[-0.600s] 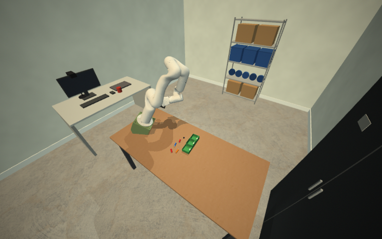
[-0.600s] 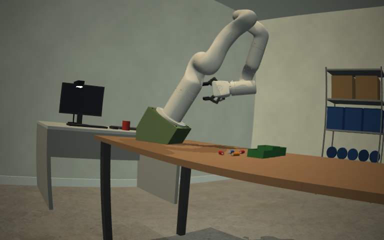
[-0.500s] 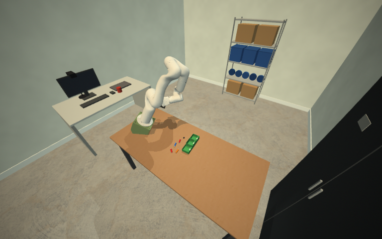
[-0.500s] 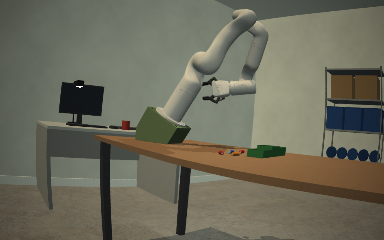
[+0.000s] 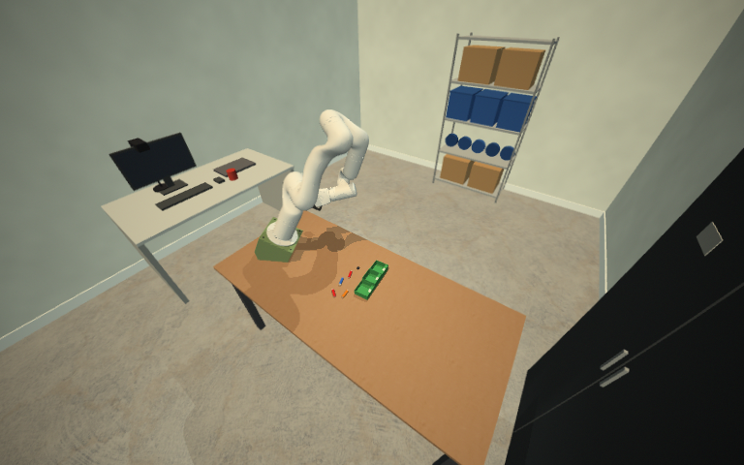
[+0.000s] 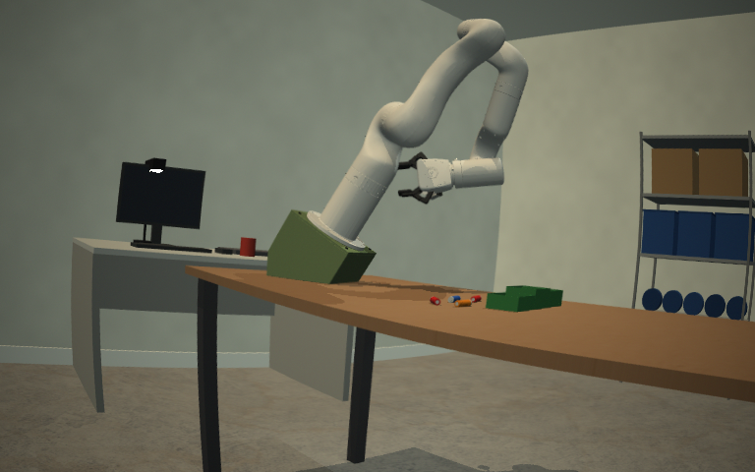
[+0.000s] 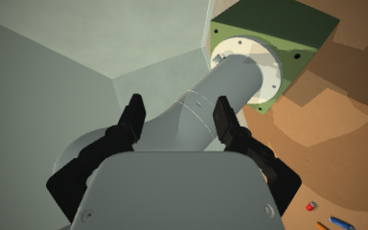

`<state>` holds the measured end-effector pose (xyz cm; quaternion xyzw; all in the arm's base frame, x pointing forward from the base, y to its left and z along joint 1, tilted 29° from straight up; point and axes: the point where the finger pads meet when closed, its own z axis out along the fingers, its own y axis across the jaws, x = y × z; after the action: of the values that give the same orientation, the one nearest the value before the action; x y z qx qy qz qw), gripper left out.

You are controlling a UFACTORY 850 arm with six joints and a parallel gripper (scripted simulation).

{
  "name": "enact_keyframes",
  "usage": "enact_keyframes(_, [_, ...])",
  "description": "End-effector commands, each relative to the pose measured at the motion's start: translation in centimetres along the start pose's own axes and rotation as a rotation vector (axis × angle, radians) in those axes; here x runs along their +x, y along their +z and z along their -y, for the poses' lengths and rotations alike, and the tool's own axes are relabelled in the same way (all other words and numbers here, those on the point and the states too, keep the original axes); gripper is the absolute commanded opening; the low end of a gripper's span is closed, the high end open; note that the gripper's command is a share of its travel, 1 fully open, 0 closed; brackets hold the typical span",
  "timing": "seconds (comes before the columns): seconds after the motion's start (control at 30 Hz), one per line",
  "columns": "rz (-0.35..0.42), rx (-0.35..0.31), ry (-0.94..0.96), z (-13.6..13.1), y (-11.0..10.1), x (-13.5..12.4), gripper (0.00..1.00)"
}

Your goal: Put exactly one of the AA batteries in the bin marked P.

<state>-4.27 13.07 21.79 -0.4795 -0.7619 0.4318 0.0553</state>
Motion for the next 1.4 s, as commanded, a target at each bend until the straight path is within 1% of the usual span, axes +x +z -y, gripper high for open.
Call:
enact_keyframes(0.0, [0.000, 0.000, 0.000, -1.6, 0.3, 0.5, 0.07])
enact_keyframes(0.2, [0.000, 0.000, 0.000, -6.3, 1.2, 1.9, 0.07])
enact_keyframes(0.33, [0.000, 0.000, 0.000, -8.7, 1.6, 2.6, 0.07])
enact_keyframes(0.57, [0.000, 0.000, 0.000, -8.7, 1.6, 2.6, 0.07])
enact_keyframes(0.6, [-0.034, -0.009, 0.035, -9.0, 1.3, 1.9, 0.07])
enact_keyframes(0.67, [-0.119, -0.016, 0.066, -9.3, -0.1, 2.8, 0.07])
enact_keyframes(0.77, [-0.119, -0.016, 0.066, -9.4, -0.3, 2.9, 0.07])
enact_keyframes(0.83, [-0.204, -0.027, 0.118, -10.4, -1.6, 3.0, 0.07])
enact_keyframes(0.87, [-0.223, -0.029, 0.129, -10.8, -2.2, 3.1, 0.07])
enact_keyframes(0.9, [-0.235, -0.031, 0.137, -10.8, -2.2, 3.1, 0.07])
enact_keyframes(0.97, [-0.235, -0.031, 0.137, -10.8, -2.2, 3.1, 0.07])
enact_keyframes(1.0, [-0.277, -0.037, 0.164, -11.4, -2.8, 3.0, 0.07])
enact_keyframes(1.07, [-0.277, -0.037, 0.164, -11.4, -2.8, 3.0, 0.07])
enact_keyframes(1.13, [-0.349, -0.047, 0.211, -12.4, -4.1, 2.9, 0.07])
enact_keyframes(1.23, [-0.349, -0.047, 0.211, -12.4, -4.2, 2.9, 0.07])
enact_keyframes(1.3, [-0.430, -0.061, 0.268, -13.4, -5.4, 2.6, 0.07])
enact_keyframes(1.33, [-0.448, -0.064, 0.281, -14.0, -6.1, 2.4, 0.07])
enact_keyframes(1.37, [-0.460, -0.066, 0.289, -14.1, -6.2, 2.4, 0.07])
